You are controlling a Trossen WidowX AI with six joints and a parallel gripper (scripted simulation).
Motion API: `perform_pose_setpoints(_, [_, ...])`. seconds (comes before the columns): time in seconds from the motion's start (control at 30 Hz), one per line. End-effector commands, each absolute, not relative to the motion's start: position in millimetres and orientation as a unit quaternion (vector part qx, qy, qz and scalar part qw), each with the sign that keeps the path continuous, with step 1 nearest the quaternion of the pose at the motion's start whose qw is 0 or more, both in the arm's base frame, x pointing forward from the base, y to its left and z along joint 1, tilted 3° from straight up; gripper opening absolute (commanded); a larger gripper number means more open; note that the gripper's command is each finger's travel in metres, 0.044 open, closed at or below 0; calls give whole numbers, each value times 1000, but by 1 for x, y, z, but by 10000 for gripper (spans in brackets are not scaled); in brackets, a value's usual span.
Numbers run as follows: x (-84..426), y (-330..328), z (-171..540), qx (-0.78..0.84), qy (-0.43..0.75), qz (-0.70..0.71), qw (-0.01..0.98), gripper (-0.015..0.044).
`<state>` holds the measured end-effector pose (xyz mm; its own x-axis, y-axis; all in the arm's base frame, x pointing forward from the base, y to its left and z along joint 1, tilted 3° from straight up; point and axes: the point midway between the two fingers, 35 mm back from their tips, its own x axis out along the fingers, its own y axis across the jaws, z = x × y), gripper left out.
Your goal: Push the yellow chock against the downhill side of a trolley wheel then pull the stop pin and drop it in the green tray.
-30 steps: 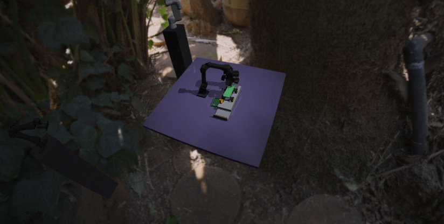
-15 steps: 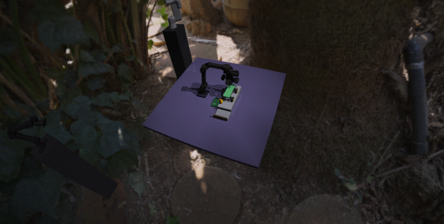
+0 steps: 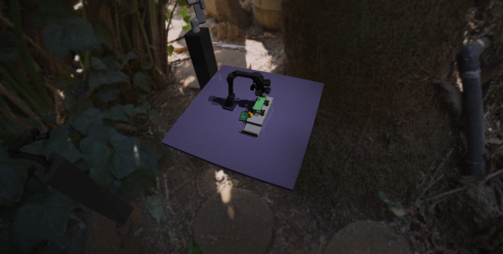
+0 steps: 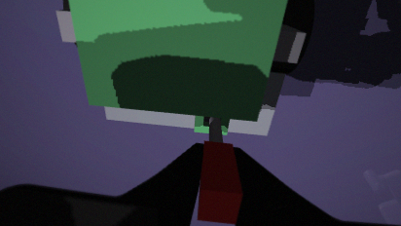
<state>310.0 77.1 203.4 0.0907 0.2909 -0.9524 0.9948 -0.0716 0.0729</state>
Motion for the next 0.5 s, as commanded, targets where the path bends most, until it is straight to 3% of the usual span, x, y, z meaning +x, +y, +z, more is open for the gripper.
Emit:
perform_pose_setpoints(0.0, [310, 78, 209, 606, 533, -408, 428, 0])
perform_pose_setpoints(0.47, [310, 78, 216, 606, 533, -408, 428, 0])
